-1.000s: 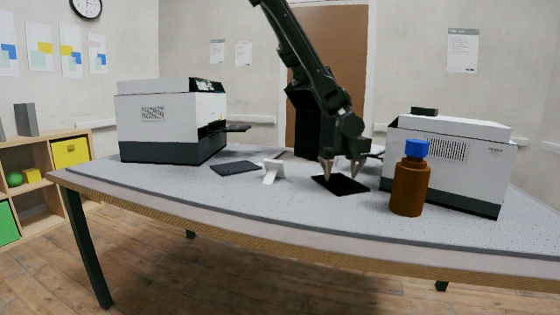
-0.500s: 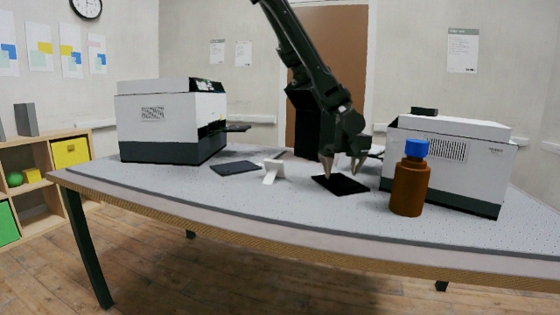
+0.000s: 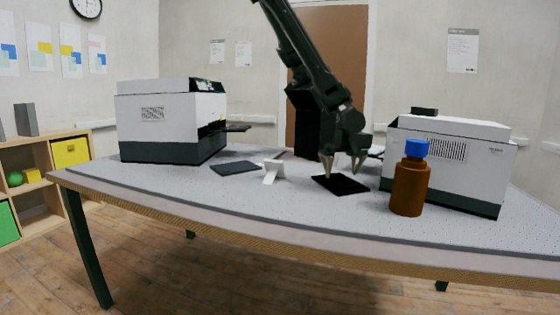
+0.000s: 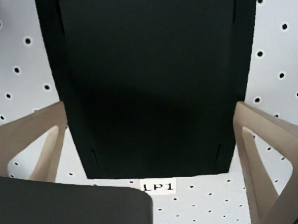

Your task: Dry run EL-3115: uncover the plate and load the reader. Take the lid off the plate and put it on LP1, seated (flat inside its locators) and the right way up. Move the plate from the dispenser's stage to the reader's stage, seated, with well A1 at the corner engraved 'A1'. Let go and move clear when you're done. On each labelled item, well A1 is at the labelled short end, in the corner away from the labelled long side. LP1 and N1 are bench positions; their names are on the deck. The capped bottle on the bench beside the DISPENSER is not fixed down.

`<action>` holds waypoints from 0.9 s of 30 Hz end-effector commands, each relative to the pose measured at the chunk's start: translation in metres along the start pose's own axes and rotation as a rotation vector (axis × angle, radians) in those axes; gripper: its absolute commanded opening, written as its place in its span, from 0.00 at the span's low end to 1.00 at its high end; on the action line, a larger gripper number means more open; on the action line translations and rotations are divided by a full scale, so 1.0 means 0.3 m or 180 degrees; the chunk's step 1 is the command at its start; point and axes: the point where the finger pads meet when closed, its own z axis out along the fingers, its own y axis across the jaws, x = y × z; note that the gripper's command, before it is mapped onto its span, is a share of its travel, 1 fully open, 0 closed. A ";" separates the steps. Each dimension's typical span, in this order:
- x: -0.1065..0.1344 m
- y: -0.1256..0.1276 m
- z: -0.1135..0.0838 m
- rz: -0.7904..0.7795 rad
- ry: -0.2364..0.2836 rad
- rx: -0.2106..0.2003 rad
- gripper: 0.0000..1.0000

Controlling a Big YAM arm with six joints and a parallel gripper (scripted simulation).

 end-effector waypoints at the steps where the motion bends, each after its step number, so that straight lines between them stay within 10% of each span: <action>1: 0.026 -0.023 -0.014 0.0025 0.0042 0.0017 1.00; 27: -0.005 -0.020 -0.058 0.0048 -0.0004 0.0030 1.00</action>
